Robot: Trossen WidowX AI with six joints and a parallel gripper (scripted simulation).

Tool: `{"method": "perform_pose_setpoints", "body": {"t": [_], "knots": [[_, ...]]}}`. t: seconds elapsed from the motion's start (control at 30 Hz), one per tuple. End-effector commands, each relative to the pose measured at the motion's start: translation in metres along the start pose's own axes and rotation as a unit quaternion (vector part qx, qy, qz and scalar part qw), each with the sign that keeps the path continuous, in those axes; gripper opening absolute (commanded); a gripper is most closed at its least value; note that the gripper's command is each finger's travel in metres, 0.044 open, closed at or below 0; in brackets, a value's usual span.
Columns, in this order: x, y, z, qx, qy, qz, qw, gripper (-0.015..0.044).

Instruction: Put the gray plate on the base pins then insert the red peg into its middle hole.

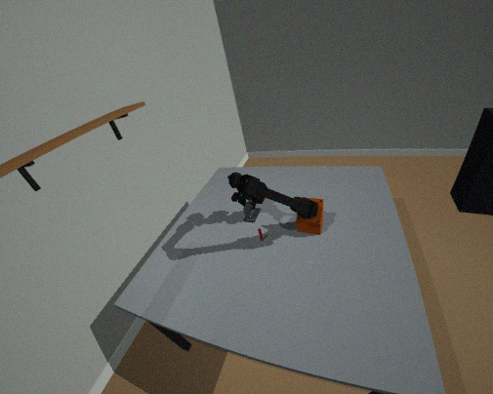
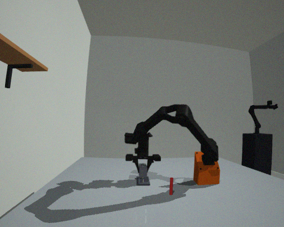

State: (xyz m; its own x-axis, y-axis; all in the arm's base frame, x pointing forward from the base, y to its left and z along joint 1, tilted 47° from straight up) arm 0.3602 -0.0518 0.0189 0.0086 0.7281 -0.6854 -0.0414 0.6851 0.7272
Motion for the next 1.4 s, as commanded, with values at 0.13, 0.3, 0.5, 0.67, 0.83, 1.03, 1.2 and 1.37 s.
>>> {"method": "perform_pose_setpoints", "body": {"t": [0.13,0.3,0.5,0.67,0.83,1.03,1.2,1.37], "knots": [[0.008,-0.002,-0.002,0.006,0.001,0.002,1.0,0.0],[0.016,-0.002,-0.002,0.006,0.001,0.002,1.0,0.0],[0.026,-0.002,-0.002,0.006,0.001,0.002,1.0,0.0],[0.023,0.0,0.0,0.001,0.0,-0.001,1.0,0.0],[0.023,0.0,0.0,0.001,0.0,-0.001,1.0,0.0],[0.023,0.0,0.0,0.001,0.0,-0.001,1.0,0.0131],[0.023,0.0,0.0,0.001,0.0,-0.001,1.0,0.0262],[0.023,0.0,0.0,0.001,0.0,-0.001,1.0,0.0394]]}}
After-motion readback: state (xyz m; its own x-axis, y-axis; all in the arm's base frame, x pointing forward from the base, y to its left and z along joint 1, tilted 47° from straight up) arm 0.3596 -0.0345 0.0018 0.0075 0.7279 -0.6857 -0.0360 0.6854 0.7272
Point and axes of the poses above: the point midway between the two fingers, 35 mm back from their tips, its own x axis out along the fingers, its own z axis across the jaws, y = z × x, the point moved 9 cm from there along -x, back along the fingers, and after that the axes turned 2 degrees about x, right-handed, at the moved point
